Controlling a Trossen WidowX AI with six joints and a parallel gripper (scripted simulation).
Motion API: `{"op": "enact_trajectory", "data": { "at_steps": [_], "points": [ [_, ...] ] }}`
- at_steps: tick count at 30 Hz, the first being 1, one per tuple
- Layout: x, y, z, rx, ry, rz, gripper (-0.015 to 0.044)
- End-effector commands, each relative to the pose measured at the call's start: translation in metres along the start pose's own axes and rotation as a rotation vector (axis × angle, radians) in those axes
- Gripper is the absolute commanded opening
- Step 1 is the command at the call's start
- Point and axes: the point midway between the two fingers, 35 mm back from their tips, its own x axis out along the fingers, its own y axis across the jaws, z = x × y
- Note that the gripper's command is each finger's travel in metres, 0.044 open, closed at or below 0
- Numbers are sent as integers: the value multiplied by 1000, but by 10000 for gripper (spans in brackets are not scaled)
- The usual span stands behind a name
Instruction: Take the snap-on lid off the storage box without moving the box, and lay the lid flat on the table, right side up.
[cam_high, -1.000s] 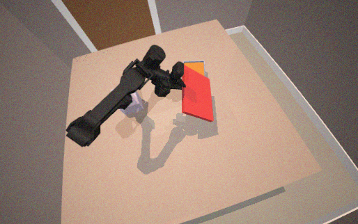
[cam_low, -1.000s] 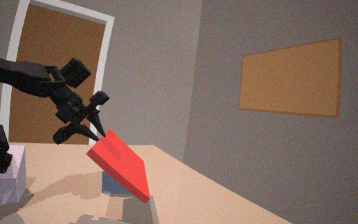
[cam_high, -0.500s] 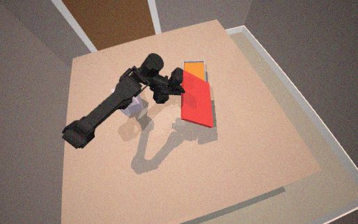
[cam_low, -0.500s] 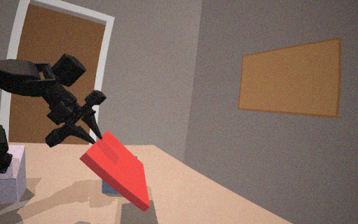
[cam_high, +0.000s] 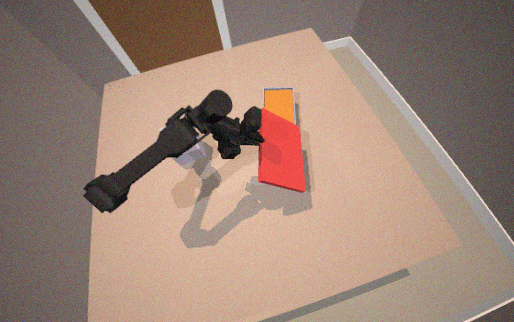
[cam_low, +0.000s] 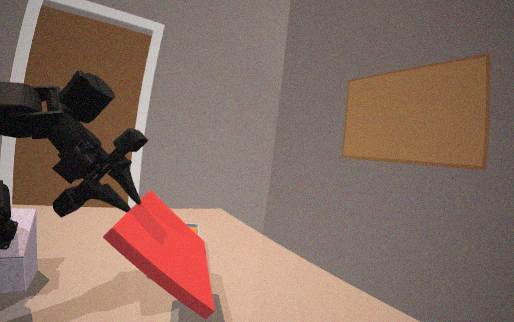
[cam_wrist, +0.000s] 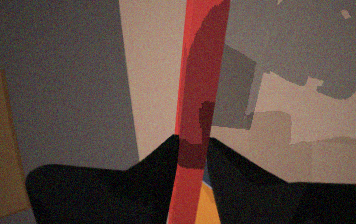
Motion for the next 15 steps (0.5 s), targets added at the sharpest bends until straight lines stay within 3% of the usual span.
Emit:
{"op": "enact_trajectory", "data": {
  "at_steps": [1, 15],
  "points": [
    [-2, 2, 8, 9, 5, 11, 0],
    [-4, 0, 37, 9, 4, 11, 0]
  ]
}}
